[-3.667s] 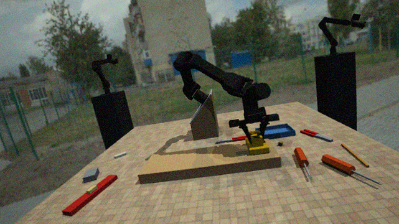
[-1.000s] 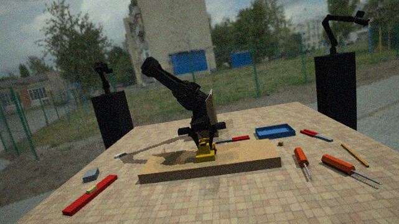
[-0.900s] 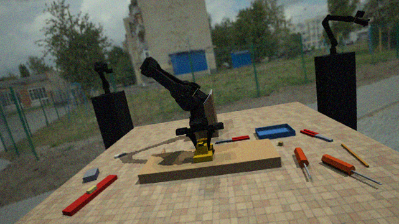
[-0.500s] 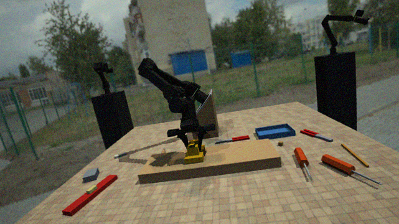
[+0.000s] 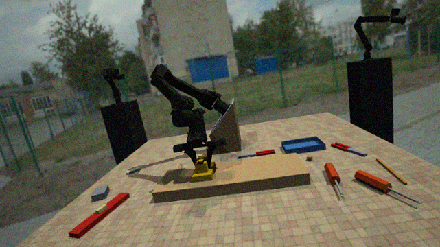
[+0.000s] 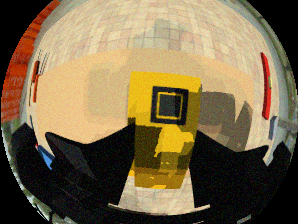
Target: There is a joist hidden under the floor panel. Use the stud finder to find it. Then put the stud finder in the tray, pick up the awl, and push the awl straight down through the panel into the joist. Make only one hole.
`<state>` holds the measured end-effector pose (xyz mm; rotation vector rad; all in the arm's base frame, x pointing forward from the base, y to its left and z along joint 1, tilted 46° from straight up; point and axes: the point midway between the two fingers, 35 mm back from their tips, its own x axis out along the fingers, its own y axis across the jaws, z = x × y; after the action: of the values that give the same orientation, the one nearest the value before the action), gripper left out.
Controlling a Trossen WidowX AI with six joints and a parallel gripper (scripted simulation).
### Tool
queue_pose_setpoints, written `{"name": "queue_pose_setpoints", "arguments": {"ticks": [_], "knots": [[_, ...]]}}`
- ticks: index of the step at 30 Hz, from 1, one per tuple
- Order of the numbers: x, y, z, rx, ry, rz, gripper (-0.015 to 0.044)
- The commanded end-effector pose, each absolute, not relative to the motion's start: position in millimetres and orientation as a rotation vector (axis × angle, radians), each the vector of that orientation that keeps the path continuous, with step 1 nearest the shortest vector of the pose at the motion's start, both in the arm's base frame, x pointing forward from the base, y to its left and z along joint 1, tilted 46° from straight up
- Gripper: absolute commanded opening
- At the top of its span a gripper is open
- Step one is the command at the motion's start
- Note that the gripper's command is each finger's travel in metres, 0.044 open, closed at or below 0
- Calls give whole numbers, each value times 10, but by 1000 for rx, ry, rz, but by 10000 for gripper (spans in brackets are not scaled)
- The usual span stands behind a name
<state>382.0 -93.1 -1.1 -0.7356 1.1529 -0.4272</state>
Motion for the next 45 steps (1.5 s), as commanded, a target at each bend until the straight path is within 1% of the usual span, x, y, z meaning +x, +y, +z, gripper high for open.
{"name": "queue_pose_setpoints", "arguments": {"ticks": [1, 35, 45], "knots": [[3831, -1021, 73, -735, 1153, -431, 0], [3893, -1710, 797, -739, 1150, -434, 0], [3886, -1669, 757, -738, 1152, -433, 0]]}}
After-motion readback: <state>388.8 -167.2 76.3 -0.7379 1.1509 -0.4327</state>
